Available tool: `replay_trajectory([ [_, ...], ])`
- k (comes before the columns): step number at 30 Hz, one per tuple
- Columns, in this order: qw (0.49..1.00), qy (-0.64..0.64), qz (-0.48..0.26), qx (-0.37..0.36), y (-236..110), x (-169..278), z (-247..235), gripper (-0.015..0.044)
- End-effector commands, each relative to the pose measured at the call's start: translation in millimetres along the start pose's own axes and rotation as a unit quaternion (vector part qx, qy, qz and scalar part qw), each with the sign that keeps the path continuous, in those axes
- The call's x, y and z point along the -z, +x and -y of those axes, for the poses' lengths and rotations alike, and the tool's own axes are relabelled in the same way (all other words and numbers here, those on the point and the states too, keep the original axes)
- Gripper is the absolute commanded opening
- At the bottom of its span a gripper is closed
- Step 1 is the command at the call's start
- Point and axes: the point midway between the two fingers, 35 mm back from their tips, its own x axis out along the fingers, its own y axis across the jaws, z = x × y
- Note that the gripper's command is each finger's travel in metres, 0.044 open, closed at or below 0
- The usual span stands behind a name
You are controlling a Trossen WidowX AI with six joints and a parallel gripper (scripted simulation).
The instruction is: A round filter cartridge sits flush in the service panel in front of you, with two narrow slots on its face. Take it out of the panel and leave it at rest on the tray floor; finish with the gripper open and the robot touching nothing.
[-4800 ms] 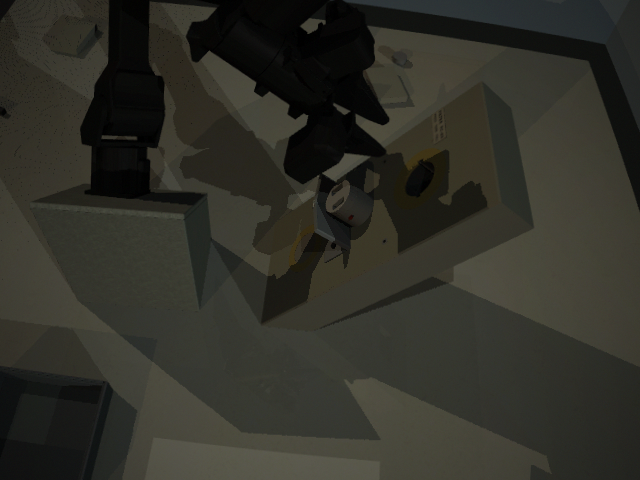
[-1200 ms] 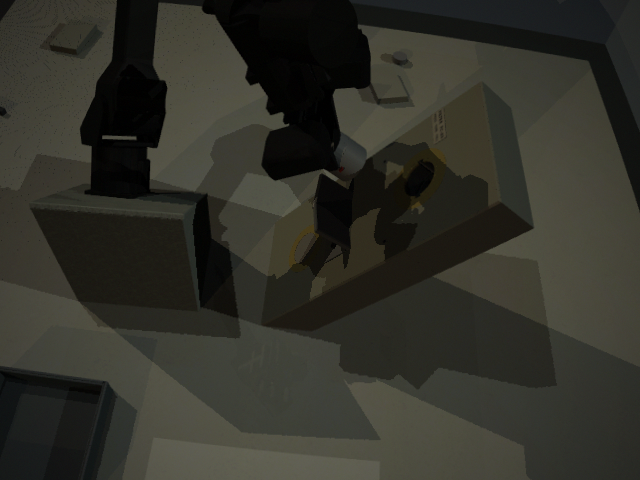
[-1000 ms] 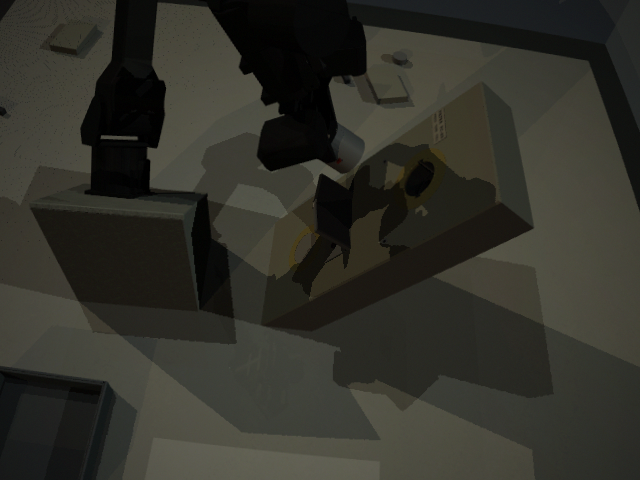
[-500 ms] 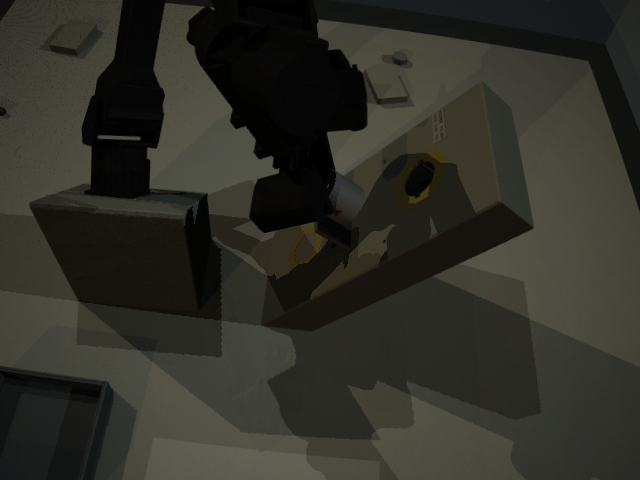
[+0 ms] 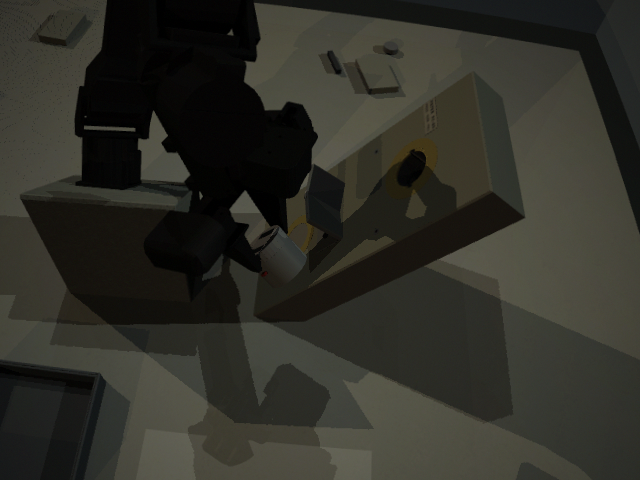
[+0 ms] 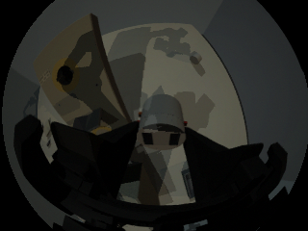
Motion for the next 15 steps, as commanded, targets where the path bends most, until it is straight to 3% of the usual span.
replay_trajectory([
  [1, 0.994, 0.093, -0.003, 0.051, -2, 10, 39, 0.0000],
  [10, 0.941, 0.297, 0.010, 0.164, -15, 41, 121, 0.0000],
  [15, 0.934, 0.312, 0.012, 0.172, -16, 44, 127, 0.0000],
])
